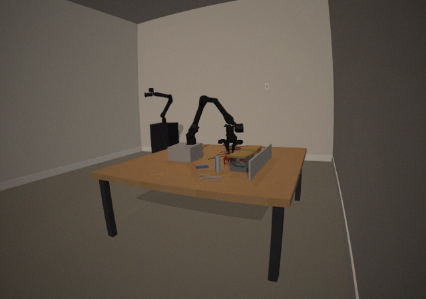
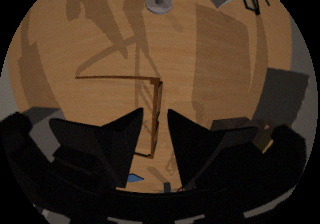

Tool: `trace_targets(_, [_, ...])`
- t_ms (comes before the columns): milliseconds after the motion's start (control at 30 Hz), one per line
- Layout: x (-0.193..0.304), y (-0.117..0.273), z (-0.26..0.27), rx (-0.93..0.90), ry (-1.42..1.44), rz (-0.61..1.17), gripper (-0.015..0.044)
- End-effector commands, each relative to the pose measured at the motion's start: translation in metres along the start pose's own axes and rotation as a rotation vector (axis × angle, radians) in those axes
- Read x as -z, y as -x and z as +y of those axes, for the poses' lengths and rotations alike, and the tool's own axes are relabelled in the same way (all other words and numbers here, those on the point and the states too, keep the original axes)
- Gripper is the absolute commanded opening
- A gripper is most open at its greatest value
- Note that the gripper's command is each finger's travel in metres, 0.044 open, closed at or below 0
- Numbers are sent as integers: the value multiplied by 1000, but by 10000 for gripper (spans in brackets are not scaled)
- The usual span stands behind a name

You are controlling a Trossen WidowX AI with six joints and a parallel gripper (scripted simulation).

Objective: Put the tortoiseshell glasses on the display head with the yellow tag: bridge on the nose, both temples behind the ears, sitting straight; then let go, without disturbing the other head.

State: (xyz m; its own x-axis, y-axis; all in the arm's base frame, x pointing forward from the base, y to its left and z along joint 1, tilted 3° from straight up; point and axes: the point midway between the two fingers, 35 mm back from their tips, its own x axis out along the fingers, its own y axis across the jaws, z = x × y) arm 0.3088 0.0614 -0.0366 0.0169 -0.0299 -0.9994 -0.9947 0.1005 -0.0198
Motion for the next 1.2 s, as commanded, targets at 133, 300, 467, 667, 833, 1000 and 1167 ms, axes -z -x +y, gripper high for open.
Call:
trace_targets(133, [2, -16, 2, -6, -1, 8, 140])
trace_targets(300, [2, -24, 3, -6, -1, 8, 140])
trace_targets(467, [2, -27, 3, -6, -1, 8, 140])
trace_targets(667, [1, -23, 2, -4, -3, 1, 68])
trace_targets(833, [1, -23, 2, -4, -3, 1, 34])
trace_targets(1000, [1, -23, 2, -4, -3, 1, 1])
trace_targets(1167, [1, -23, 2, -4, -3, 1, 0])
